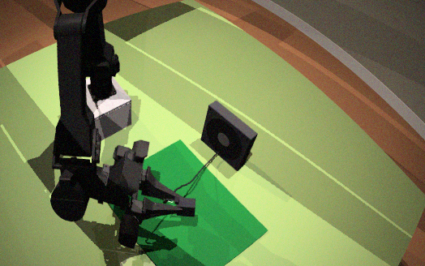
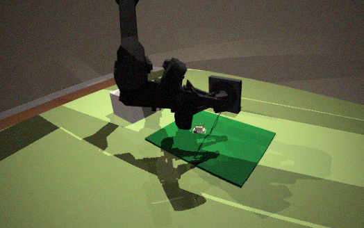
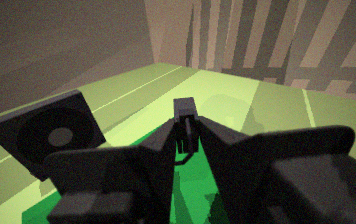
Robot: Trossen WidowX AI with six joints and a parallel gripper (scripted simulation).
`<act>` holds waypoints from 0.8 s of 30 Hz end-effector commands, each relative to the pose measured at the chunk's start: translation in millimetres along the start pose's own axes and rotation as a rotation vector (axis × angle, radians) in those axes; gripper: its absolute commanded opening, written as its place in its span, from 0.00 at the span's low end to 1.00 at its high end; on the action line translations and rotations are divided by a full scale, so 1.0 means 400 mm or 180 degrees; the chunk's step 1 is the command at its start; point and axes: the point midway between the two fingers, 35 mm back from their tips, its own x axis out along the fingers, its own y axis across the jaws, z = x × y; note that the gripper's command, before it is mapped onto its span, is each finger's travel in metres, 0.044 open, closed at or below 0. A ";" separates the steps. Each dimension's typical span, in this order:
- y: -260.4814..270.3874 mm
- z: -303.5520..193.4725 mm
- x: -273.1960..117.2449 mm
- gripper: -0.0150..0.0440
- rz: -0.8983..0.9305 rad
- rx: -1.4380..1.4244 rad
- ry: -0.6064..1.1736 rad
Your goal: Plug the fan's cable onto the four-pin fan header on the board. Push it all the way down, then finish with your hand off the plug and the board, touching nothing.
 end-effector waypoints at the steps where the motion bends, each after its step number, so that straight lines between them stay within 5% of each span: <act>1: 0.000 0.004 -0.001 0.25 0.0000 0.0000 -0.0001; 24: 0.002 -0.038 -0.005 0.25 0.0000 0.0000 0.0001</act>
